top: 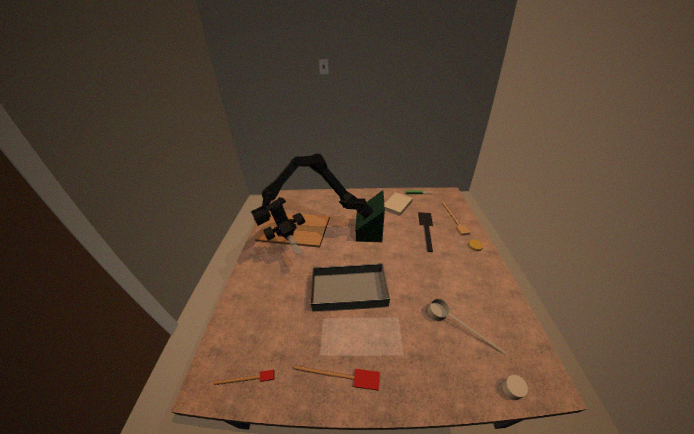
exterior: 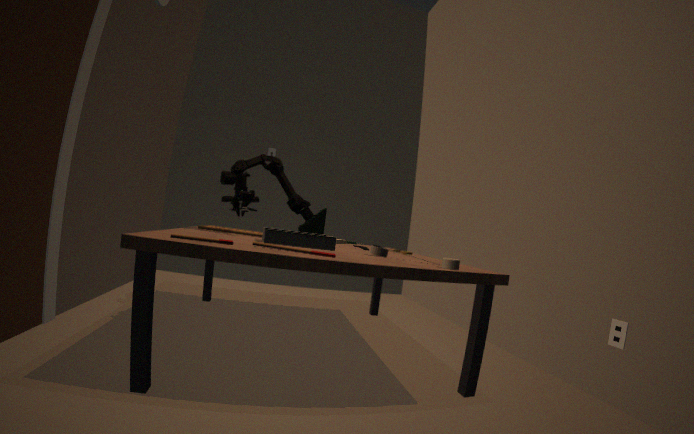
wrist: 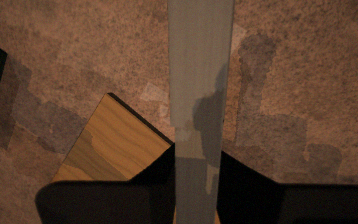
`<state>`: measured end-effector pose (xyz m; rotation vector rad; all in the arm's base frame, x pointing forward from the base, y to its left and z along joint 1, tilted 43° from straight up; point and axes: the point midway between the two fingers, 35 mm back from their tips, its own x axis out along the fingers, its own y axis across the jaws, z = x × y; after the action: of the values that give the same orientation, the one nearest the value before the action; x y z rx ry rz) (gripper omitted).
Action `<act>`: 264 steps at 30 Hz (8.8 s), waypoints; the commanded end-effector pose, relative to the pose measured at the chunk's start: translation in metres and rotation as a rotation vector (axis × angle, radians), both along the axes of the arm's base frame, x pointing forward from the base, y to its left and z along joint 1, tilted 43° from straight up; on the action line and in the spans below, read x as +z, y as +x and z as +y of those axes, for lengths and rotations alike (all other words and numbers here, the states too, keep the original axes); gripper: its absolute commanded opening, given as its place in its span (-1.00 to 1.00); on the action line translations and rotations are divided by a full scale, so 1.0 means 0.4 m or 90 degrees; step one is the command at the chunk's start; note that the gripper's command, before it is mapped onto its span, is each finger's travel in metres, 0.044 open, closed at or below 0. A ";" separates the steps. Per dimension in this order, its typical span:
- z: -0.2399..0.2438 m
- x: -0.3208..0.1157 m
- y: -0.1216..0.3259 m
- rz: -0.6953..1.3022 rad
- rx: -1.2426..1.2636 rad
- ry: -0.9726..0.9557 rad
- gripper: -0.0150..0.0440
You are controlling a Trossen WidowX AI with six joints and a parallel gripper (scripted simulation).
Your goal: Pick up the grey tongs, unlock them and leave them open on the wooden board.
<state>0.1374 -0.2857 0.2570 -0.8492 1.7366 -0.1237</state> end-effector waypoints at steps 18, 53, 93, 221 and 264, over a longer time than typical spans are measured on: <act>-0.042 0.090 -0.203 0.036 0.085 -0.011 -1.00; -0.010 0.199 -0.451 0.162 0.194 -0.069 -1.00; 0.041 0.238 -0.409 0.485 -0.004 -0.365 -1.00; -0.068 0.151 -0.459 0.162 0.194 -0.069 -1.00; -0.154 0.057 -0.469 0.165 0.197 -0.070 -0.47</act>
<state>-0.0504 -0.3478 0.2791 -1.2488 1.8233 0.1041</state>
